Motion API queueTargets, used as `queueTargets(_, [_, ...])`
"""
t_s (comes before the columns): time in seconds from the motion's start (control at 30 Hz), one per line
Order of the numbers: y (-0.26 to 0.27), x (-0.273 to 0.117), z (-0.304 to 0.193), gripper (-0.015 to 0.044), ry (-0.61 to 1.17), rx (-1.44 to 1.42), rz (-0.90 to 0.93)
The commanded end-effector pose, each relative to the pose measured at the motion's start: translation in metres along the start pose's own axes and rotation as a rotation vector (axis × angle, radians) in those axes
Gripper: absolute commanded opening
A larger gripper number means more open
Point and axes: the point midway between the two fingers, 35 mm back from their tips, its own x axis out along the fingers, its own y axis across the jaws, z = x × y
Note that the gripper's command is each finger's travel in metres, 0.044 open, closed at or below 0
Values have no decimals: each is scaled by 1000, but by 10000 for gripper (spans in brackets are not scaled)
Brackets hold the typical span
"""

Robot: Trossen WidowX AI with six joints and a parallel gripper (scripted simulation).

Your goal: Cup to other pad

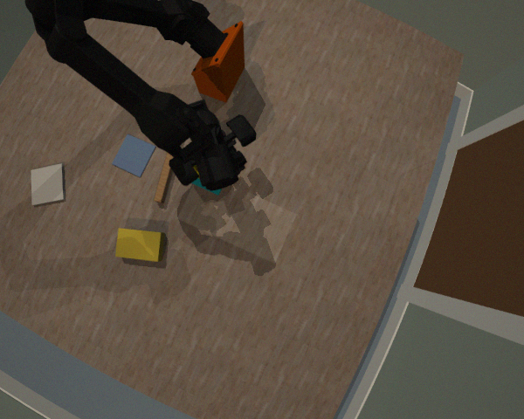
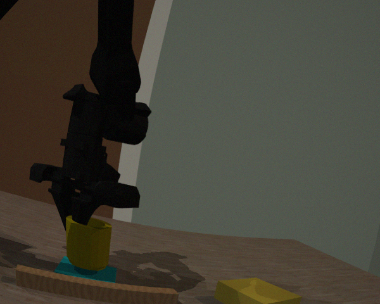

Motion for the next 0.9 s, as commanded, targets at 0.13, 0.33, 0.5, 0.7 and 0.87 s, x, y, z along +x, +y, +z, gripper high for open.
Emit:
queueTargets(0.13, [0, 4, 0, 0, 2, 0, 1])
queueTargets(0.33, [0, 4, 0, 0, 2, 0, 1])
queueTargets(0.5, [0, 4, 0, 26, 2, 0, 1])
queueTargets(0.7, [0, 4, 0, 147, 2, 0, 1])
queueTargets(0.87, [0, 3, 0, 147, 1, 0, 1])
